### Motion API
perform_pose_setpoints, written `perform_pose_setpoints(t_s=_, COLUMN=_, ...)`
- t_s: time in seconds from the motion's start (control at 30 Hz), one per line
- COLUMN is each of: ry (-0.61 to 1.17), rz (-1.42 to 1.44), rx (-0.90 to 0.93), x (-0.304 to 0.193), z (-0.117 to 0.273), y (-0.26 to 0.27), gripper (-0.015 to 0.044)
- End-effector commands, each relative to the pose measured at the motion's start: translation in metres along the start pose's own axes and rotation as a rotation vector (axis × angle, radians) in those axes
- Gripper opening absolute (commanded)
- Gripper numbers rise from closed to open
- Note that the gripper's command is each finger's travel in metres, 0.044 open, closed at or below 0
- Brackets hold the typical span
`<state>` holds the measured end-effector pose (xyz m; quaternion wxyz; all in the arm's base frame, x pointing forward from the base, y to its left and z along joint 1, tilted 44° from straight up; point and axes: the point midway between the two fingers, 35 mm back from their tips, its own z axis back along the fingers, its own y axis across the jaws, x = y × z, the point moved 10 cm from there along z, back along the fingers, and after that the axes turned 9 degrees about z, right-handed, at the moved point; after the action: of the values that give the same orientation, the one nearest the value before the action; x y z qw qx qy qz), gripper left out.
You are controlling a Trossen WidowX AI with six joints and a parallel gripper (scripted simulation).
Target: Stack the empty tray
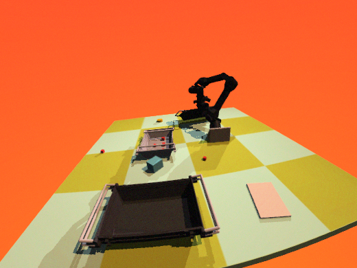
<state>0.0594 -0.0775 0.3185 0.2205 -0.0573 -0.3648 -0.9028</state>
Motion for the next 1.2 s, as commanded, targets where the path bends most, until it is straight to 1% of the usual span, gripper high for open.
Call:
perform_pose_setpoints(t_s=0.0, ry=0.0, rz=-0.018, rx=0.029, x=0.005, z=0.013, y=0.011, gripper=0.0)
perform_pose_setpoints(t_s=0.4, ry=0.0, rz=-0.02, rx=0.031, x=0.012, z=0.04, y=0.042, gripper=0.0)
perform_pose_setpoints(t_s=1.17, ry=0.0, rz=-0.02, rx=0.031, x=0.012, z=0.04, y=0.042, gripper=0.0)
